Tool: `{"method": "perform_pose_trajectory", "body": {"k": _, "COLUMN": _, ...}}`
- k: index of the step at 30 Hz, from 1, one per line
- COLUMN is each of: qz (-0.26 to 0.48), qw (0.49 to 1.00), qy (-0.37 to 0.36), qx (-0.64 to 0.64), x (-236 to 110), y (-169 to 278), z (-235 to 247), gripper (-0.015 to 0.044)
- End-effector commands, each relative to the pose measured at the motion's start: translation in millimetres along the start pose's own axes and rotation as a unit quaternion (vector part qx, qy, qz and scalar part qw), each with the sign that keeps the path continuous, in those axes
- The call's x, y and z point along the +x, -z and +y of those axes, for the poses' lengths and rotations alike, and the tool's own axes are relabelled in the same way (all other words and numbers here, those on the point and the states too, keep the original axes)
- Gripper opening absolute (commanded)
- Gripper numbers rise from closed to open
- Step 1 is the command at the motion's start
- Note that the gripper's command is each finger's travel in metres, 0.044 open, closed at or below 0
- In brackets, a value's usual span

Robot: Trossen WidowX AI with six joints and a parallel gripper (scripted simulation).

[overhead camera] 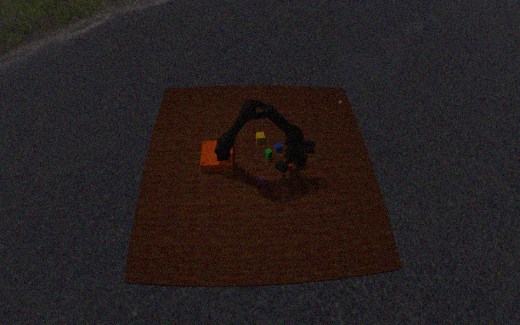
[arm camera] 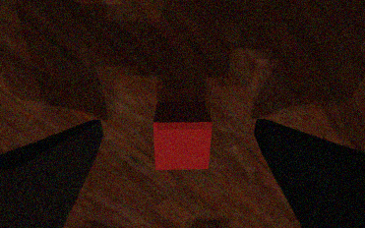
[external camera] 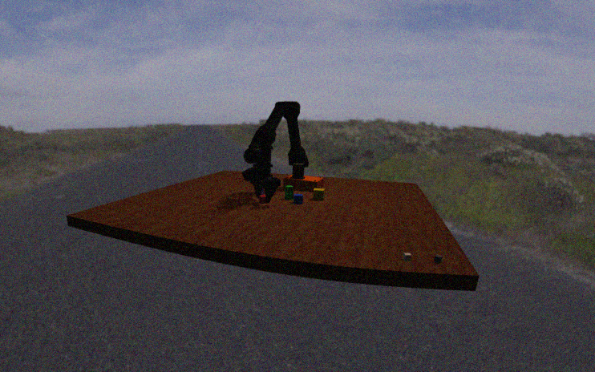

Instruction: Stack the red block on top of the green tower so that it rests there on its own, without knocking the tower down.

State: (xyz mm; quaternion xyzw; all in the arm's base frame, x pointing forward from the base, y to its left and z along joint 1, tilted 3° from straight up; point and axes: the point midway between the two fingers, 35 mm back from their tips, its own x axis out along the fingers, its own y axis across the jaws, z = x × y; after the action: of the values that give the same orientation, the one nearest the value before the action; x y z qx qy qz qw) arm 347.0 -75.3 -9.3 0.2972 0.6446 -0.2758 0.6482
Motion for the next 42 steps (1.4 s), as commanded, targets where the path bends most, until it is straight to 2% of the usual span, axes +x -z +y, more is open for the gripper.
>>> {"method": "perform_pose_trajectory", "body": {"k": 1, "qz": 0.005, "qw": 1.000, "qy": 0.000, "qx": -0.001, "x": 0.0, "y": 2.1, "z": -0.5, "gripper": 0.0440}}
{"method": "perform_pose_trajectory", "body": {"k": 14, "qz": 0.005, "qw": 1.000, "qy": 0.000, "qx": -0.001, "x": 0.0, "y": 2.1, "z": -0.5, "gripper": 0.0099}}
{"method": "perform_pose_trajectory", "body": {"k": 20, "qz": 0.005, "qw": 1.000, "qy": 0.000, "qx": -0.001, "x": 0.0, "y": 2.1, "z": -0.5, "gripper": 0.0059}}
{"method": "perform_pose_trajectory", "body": {"k": 22, "qz": 0.005, "qw": 1.000, "qy": 0.000, "qx": -0.001, "x": -3.8, "y": 1.7, "z": -0.4, "gripper": 0.0006}}
{"method": "perform_pose_trajectory", "body": {"k": 42, "qz": 0.005, "qw": 1.000, "qy": 0.000, "qx": -0.001, "x": -99.4, "y": -0.3, "z": -0.4, "gripper": 0.0000}}
